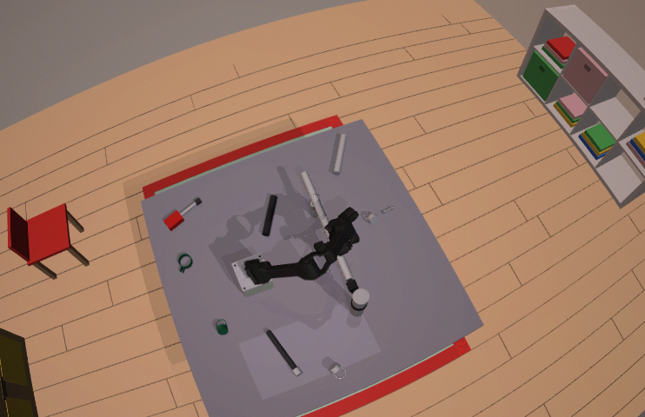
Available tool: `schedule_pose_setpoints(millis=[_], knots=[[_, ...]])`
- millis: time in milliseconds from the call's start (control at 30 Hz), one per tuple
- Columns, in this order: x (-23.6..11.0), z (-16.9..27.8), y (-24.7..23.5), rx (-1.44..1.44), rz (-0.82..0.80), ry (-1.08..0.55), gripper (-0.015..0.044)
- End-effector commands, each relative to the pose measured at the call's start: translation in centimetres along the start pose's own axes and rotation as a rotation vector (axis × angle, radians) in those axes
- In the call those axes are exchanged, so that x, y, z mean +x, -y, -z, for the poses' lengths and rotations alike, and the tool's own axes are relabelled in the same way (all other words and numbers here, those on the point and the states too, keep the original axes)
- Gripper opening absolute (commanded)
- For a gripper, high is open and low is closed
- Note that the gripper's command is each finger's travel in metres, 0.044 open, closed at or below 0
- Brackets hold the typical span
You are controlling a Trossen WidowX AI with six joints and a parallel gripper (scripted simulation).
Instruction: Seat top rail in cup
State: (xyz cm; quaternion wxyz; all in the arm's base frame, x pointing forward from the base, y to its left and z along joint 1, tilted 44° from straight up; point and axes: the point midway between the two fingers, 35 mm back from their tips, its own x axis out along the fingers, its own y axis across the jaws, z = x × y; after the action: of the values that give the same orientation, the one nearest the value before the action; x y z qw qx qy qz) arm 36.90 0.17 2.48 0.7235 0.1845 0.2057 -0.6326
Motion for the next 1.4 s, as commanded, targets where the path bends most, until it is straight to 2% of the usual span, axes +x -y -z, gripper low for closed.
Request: schedule_pose_setpoints(millis=[0,1367], knots=[[-0.06,-1.08,-0.12,0.007,-0.011,0.008,0.0],[0.4,-2.01,0.05,0.004,-0.007,0.007,0.0]])
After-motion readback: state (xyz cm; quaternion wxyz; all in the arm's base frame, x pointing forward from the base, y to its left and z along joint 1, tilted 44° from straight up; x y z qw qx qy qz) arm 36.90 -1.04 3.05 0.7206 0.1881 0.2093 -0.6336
